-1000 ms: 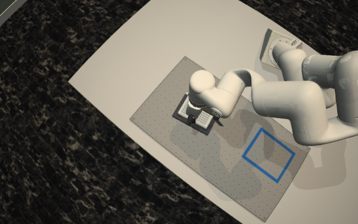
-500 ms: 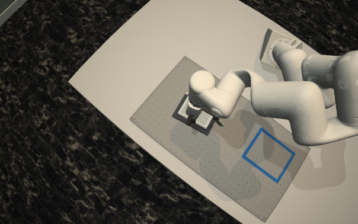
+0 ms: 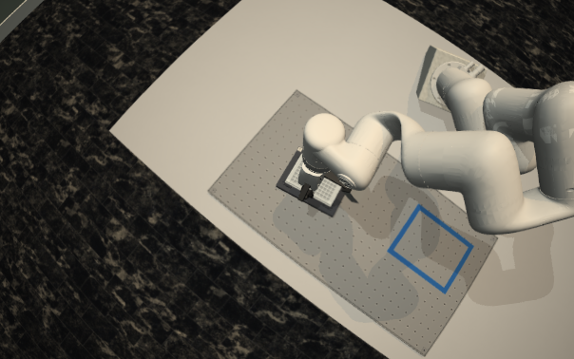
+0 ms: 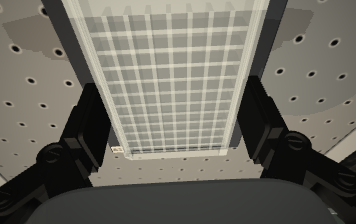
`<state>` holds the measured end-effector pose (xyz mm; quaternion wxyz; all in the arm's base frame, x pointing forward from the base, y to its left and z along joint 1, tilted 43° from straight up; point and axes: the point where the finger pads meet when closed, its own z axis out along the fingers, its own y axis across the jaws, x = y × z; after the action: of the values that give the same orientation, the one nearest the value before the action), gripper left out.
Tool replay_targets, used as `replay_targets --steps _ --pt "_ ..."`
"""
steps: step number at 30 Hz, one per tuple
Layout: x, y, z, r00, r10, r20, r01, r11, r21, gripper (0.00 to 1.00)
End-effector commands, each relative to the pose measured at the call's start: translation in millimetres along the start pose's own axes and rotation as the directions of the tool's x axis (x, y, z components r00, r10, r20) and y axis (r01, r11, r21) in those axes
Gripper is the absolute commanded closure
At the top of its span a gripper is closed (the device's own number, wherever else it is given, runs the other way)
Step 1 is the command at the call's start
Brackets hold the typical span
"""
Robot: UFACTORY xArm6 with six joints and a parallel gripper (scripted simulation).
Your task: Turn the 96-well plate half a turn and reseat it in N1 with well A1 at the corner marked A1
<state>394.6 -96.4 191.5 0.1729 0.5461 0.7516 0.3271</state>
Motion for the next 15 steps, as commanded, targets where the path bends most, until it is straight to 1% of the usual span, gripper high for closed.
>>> replay_targets --steps 1,15 --pt "-0.6 0.9 0.0 1.000 -0.001 0.002 0.001 1.000 -0.002 1.00" --pt "-0.6 0.9 2.0 1.000 -0.001 0.002 0.001 1.000 -0.002 1.00"
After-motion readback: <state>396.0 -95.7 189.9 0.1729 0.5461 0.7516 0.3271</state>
